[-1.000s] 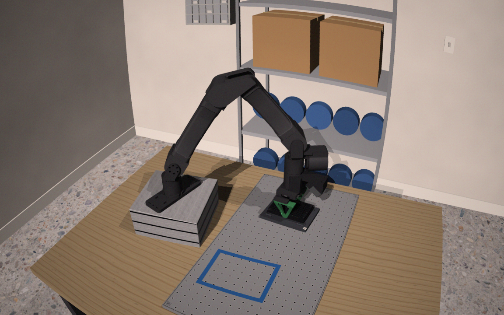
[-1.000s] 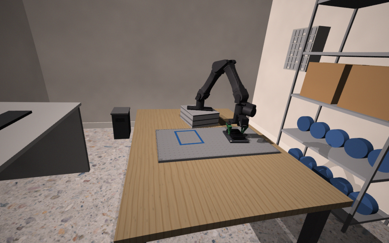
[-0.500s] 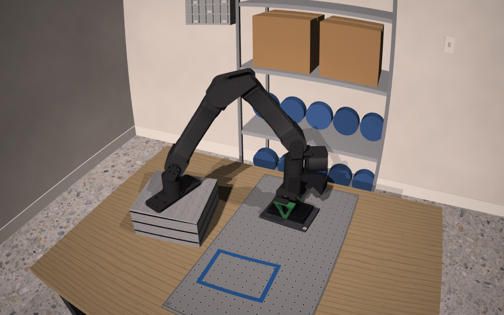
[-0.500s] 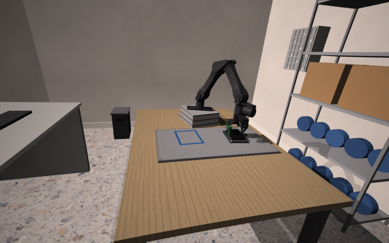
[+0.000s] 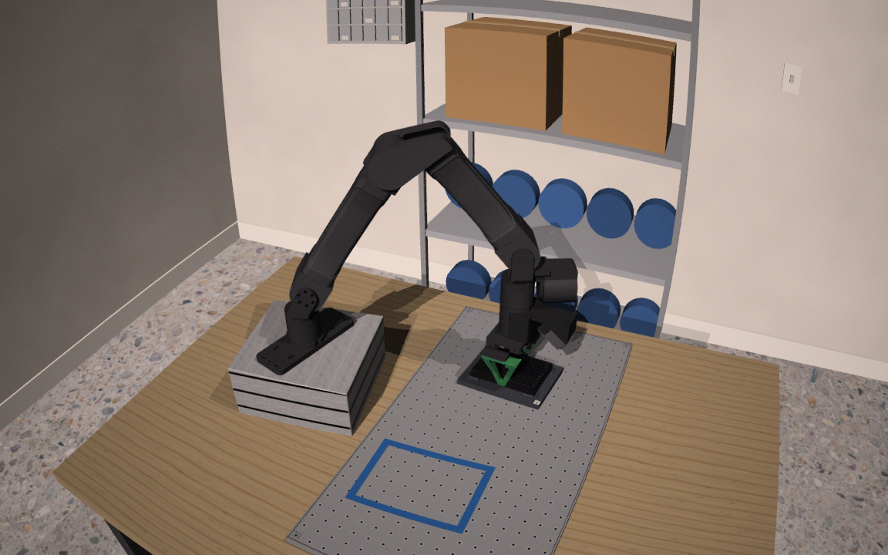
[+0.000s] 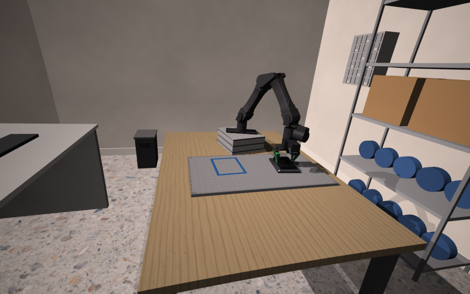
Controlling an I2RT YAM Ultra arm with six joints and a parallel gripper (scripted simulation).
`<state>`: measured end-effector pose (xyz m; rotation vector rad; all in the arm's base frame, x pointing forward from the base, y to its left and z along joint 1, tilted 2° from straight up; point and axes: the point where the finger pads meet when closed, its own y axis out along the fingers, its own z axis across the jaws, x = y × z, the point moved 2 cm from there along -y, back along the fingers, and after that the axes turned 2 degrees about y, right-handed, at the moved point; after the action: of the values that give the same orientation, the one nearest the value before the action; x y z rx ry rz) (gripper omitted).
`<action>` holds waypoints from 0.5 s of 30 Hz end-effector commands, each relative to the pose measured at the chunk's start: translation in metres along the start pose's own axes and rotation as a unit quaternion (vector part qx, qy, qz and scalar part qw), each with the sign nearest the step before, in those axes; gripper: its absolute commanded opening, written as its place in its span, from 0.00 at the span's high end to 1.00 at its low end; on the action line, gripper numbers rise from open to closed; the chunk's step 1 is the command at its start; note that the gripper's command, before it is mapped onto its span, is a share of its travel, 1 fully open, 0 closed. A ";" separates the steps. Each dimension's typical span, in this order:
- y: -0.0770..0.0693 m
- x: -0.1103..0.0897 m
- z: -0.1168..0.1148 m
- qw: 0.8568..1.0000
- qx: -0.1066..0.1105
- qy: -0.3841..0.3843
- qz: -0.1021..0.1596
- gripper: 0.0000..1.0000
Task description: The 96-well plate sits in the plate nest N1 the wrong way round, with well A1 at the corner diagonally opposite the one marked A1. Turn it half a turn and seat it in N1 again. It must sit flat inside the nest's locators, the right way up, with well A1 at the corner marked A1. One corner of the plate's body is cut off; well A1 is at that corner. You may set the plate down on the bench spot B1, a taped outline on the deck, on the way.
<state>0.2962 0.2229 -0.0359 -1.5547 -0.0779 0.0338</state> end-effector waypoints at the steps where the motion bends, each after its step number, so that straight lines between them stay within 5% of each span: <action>1: -0.003 0.003 0.001 1.000 0.002 0.000 -0.006 1.00; 13: -0.001 0.003 0.001 1.000 0.002 0.000 -0.006 1.00; 14: -0.001 0.003 0.001 1.000 0.002 0.000 -0.006 0.00; 15: -0.001 0.003 0.001 1.000 0.002 0.000 -0.006 0.00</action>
<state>0.2964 0.2230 -0.0376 -1.5542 -0.0786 0.0331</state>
